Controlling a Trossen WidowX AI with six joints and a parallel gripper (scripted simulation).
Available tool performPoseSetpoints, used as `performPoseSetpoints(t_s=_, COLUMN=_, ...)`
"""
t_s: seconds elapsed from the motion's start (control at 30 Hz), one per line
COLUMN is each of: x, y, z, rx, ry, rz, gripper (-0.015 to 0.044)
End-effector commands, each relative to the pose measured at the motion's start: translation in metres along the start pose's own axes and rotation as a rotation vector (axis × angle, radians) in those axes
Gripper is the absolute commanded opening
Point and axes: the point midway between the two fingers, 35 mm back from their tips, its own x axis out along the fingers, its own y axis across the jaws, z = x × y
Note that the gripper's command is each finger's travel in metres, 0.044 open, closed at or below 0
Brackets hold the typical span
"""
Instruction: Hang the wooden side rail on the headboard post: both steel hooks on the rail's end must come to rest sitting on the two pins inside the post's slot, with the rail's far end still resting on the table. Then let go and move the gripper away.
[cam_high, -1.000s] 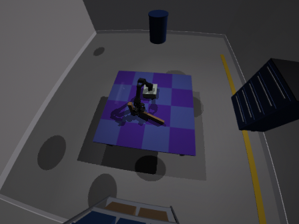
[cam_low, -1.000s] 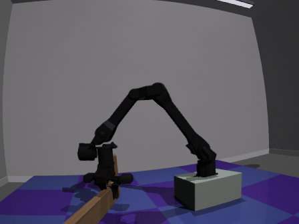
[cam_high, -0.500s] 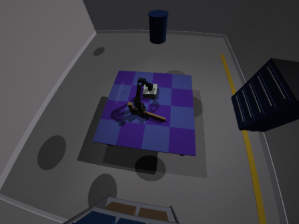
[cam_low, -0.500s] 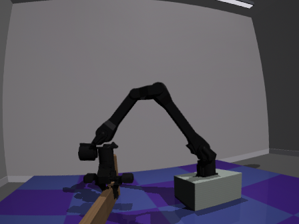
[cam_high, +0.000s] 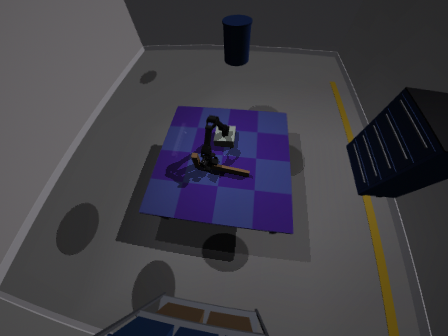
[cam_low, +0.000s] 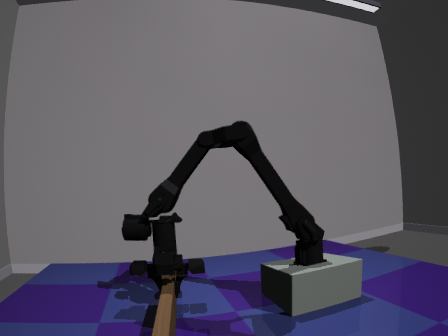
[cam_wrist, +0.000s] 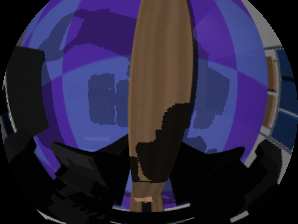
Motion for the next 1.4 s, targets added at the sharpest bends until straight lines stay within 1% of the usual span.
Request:
performPoseSetpoints(t_s=0.0, x=0.0001, y=0.0066, z=0.0003, rx=-0.045, ry=-0.002, rz=0.007, gripper=0.0000)
performPoseSetpoints(t_s=0.23, x=0.0002, y=0.0114, z=-0.0003, rx=-0.106, ry=-0.002, rz=0.007, gripper=0.0000)
performPoseSetpoints(t_s=0.27, x=0.0001, y=0.0070, z=-0.0006, rx=-0.070, ry=0.000, rz=0.002, gripper=0.0000)
performPoseSetpoints(t_s=0.53, x=0.0001, y=0.0070, z=-0.0006, rx=-0.070, ry=0.000, rz=0.002, gripper=0.0000)
performPoseSetpoints(t_s=0.7, x=-0.0002, y=0.0070, z=-0.0006, rx=-0.110, ry=-0.002, rz=0.007, gripper=0.0000)
performPoseSetpoints(t_s=1.37, x=-0.0036, y=0.0069, z=-0.0006, rx=-0.110, ry=-0.002, rz=0.007, gripper=0.0000)
